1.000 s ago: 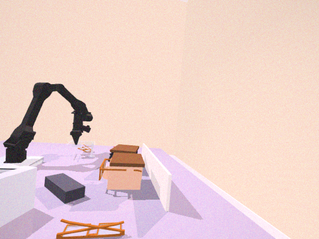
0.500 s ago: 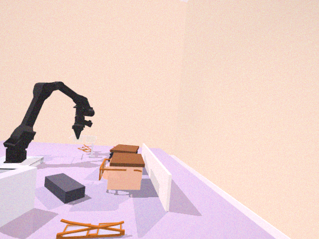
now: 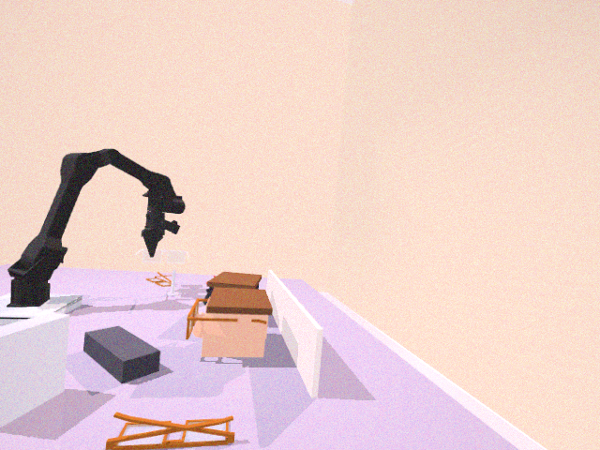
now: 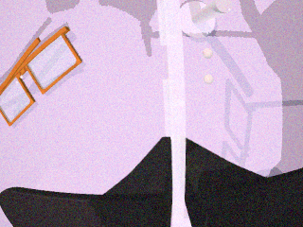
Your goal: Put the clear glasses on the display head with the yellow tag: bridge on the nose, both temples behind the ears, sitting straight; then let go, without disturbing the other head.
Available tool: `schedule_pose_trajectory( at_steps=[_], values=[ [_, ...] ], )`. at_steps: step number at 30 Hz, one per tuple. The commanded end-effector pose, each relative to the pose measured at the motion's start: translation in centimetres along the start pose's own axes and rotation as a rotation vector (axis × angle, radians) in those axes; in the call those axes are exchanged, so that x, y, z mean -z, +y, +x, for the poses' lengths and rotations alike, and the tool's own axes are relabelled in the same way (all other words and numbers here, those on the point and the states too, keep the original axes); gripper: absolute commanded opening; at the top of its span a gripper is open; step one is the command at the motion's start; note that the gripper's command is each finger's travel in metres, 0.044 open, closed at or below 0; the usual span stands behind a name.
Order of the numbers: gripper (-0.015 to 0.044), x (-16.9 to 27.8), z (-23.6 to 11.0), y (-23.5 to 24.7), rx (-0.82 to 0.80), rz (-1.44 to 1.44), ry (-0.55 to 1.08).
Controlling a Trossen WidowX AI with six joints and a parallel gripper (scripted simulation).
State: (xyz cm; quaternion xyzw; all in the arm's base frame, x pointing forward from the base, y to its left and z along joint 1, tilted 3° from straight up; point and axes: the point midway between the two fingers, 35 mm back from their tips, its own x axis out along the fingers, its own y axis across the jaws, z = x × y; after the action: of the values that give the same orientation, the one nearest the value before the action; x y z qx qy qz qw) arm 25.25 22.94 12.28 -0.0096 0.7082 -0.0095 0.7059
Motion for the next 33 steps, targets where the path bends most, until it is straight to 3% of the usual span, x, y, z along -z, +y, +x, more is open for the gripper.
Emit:
schedule_pose_trajectory(
  at_steps=[1,17,33],
  values=[
    [0.0000,-0.9,-0.3,-2.3,0.000,0.002,-0.003],
    [0.0000,-2.9,-0.6,-11.5,0.004,0.002,-0.007],
    [0.0000,-2.0,-0.6,-20.1,0.013,0.002,-0.007]
  ],
)
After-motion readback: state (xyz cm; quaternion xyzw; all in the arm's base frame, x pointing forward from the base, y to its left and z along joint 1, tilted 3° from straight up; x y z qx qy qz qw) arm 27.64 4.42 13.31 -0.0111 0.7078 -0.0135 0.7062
